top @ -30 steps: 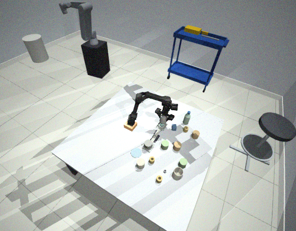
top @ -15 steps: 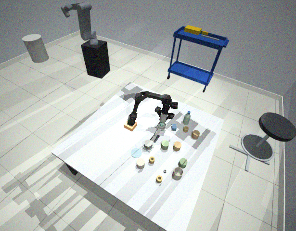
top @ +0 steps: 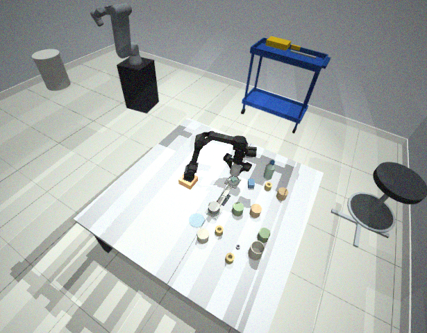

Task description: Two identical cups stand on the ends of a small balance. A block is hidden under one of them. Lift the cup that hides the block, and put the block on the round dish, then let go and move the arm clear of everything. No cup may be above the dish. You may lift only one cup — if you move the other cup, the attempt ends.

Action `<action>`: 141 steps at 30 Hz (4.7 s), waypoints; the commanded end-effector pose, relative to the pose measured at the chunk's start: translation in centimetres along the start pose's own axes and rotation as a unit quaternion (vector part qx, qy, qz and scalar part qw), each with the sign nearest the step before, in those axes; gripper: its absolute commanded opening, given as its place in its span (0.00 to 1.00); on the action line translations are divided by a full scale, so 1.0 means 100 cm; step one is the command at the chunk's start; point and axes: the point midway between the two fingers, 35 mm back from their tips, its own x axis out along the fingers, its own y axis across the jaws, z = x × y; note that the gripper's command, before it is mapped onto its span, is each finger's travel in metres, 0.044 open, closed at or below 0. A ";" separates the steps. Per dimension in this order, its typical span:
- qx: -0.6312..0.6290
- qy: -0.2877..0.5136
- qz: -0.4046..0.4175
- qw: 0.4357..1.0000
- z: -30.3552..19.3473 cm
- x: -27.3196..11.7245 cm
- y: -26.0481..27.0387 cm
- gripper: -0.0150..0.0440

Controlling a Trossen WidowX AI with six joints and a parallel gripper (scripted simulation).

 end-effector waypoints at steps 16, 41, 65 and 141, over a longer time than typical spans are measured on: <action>0.000 0.000 0.000 1.000 0.000 0.000 0.000 0.25; 0.000 0.000 0.000 1.000 0.000 0.000 0.000 0.25; 0.000 -0.010 -0.004 1.000 0.104 0.092 0.072 0.25; 0.253 -0.007 -0.006 0.967 -0.009 0.039 -0.001 0.69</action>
